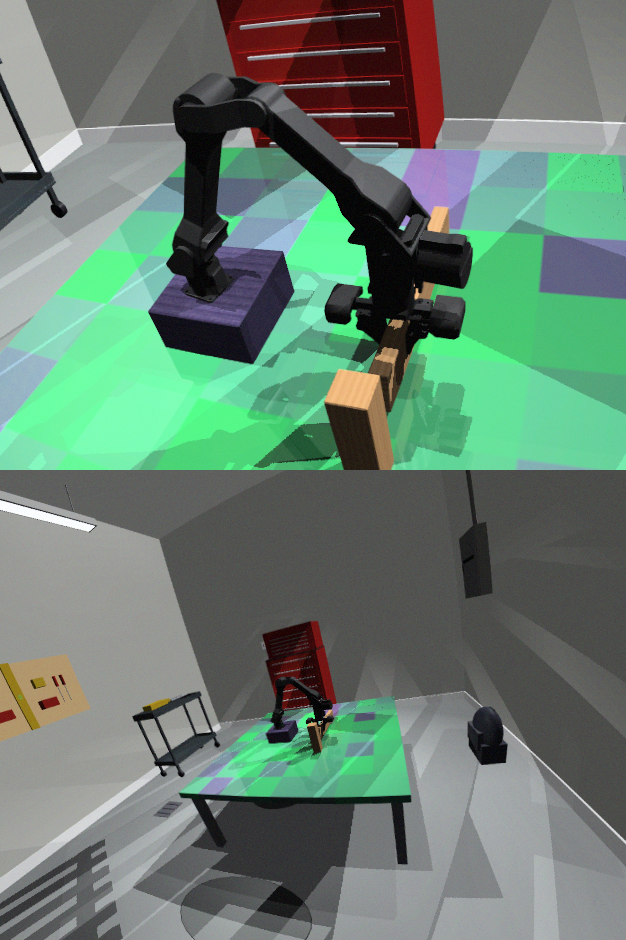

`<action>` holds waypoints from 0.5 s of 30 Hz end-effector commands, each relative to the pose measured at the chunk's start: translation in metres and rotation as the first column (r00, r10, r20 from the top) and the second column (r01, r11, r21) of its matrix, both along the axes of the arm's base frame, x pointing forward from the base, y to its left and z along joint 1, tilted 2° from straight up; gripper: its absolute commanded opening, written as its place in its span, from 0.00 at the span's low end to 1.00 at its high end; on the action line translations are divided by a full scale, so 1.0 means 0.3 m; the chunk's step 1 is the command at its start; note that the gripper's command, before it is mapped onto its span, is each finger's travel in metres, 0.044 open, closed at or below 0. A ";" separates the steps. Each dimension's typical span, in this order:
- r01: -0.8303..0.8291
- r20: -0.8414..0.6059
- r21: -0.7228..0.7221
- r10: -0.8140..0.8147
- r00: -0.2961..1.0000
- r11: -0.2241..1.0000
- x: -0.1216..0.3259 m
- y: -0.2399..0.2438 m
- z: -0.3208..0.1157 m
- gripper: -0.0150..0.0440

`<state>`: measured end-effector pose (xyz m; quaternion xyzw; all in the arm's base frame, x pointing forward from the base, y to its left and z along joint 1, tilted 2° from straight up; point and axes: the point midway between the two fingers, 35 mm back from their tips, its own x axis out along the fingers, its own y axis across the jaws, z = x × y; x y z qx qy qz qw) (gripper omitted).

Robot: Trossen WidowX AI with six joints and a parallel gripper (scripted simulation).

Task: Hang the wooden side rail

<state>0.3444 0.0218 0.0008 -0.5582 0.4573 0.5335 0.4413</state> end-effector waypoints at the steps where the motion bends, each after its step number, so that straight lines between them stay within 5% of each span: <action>1: 0.000 0.019 0.004 0.000 1.000 1.000 0.012 0.003 0.024 0.25; 15: 0.000 0.019 0.004 0.000 1.000 1.000 0.011 0.003 0.031 0.25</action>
